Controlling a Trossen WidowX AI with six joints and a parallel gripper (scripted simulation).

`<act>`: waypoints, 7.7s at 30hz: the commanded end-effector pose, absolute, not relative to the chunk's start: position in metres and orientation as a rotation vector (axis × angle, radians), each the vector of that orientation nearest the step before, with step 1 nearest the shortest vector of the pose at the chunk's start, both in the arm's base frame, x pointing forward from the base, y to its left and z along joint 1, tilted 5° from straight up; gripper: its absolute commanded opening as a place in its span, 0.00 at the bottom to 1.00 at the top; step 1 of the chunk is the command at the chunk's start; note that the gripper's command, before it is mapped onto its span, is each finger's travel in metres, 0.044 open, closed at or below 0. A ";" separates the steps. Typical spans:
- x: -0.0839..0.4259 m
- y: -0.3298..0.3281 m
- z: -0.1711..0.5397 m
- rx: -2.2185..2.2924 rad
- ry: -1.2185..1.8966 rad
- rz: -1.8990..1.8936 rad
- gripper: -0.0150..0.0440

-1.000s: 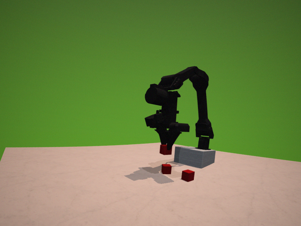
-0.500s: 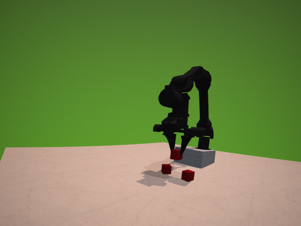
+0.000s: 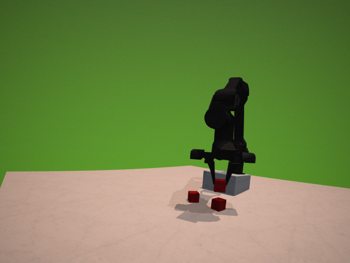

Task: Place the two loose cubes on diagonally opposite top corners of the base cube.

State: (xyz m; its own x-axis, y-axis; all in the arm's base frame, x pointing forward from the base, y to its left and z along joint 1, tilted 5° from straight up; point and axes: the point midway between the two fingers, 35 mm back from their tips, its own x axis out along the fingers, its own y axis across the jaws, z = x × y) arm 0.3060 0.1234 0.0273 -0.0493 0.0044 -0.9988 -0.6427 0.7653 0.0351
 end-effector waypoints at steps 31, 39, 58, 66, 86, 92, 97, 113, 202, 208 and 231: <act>0.301 0.127 -0.004 -0.569 1.542 0.609 0.43; 0.301 0.127 -0.004 -0.568 1.542 0.608 0.43; 0.301 0.126 0.002 -0.570 1.542 0.607 0.60; 0.302 0.126 0.010 -0.571 1.542 0.607 0.60; 0.303 0.126 0.026 -0.571 1.542 0.607 0.60; 0.303 0.126 0.027 -0.571 1.542 0.607 0.60; 0.301 0.124 0.024 -0.572 1.551 0.608 0.65; 0.299 0.011 0.069 -0.757 1.484 0.793 0.70; 0.308 0.009 0.009 -0.779 1.456 0.774 0.43; 0.307 0.009 0.017 -0.776 1.460 0.776 0.43; 0.304 0.010 0.049 -0.765 1.474 0.787 0.43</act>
State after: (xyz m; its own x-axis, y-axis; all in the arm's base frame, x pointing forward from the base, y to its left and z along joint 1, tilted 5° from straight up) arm 0.3009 0.0090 0.0397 -0.0633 -0.0132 -0.9979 -0.8344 0.5493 0.0457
